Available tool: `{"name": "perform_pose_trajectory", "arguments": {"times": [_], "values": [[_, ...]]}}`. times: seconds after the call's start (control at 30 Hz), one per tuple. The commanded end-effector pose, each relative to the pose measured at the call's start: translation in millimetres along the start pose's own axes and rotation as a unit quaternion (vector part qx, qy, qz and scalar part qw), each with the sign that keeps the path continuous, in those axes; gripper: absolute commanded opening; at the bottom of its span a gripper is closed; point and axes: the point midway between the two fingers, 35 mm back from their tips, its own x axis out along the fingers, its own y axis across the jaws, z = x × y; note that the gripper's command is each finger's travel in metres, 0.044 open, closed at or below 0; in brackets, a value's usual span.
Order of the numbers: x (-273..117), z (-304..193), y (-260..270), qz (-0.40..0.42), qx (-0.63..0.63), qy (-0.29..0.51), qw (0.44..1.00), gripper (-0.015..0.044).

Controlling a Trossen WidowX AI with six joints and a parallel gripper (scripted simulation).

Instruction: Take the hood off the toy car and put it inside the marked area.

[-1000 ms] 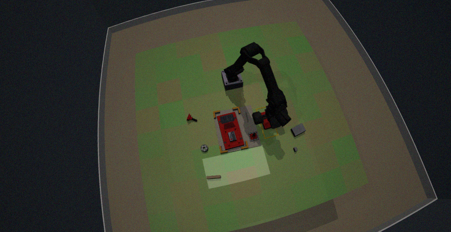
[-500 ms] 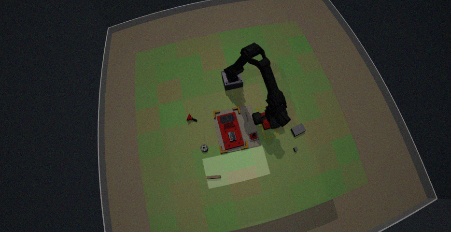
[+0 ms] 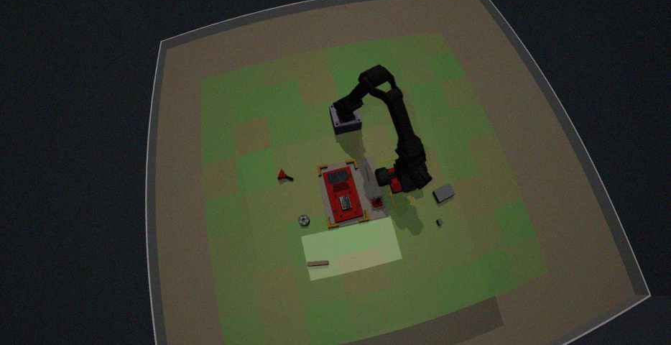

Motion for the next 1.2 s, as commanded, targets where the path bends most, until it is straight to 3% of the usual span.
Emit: {"name": "perform_pose_trajectory", "arguments": {"times": [0.0, 0.47, 1.0, 1.17], "values": [[2.0, 0.2, 0.7, 0.002, 0.003, 0.000, 1.000, 0.0000], [8.9, 0.0, 0.7, 0.002, 0.003, 0.000, 1.000, 0.0000], [7.4, -0.1, 0.0, 0.000, 0.000, 0.000, 1.000, 0.0420], [-24.9, 1.9, 0.4, 0.002, 0.000, -0.001, 1.000, 0.0440]]}}
